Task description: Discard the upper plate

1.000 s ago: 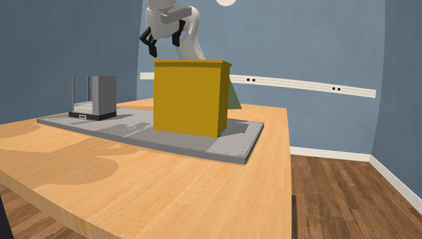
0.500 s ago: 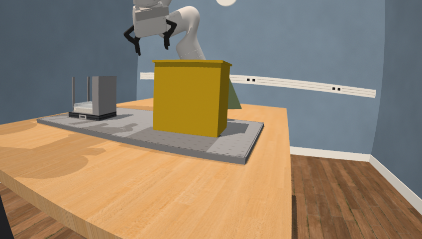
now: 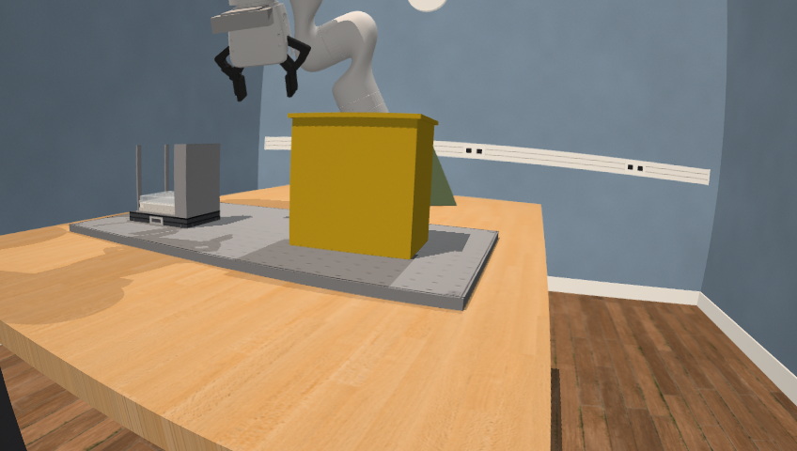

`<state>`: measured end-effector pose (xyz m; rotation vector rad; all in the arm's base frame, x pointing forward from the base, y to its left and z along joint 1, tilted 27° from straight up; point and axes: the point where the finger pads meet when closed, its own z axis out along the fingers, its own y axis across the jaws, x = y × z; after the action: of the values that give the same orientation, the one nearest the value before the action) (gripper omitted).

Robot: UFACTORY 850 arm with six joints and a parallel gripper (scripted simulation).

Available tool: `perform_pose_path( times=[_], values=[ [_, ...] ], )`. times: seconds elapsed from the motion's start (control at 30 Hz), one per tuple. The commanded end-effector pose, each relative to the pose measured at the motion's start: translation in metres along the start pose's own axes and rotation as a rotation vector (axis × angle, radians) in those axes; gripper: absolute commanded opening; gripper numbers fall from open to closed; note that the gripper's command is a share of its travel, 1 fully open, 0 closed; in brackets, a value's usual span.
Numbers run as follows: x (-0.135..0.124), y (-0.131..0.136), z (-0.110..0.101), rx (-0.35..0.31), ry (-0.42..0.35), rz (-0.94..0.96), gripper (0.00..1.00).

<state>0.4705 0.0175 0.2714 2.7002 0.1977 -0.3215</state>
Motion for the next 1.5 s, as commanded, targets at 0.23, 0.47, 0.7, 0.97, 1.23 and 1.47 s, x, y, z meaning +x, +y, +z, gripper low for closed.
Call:
perform_pose_path(
  times=[0.23, 0.47, 0.7, 0.97, 1.23, 1.47],
  values=[
    [0.006, 0.033, -0.007, 0.017, 0.084, 0.316, 1.0],
    [0.008, 0.051, -0.011, 0.044, 0.137, 0.542, 1.0],
    [0.009, 0.07, -0.015, 0.074, 0.181, 0.735, 1.0],
    [0.009, 0.093, -0.02, 0.119, 0.229, 0.959, 1.0],
    [0.008, 0.112, -0.025, 0.178, 0.277, 1.202, 1.0],
    [0.006, 0.13, -0.03, 0.223, 0.305, 1.36, 1.0]
  ],
)
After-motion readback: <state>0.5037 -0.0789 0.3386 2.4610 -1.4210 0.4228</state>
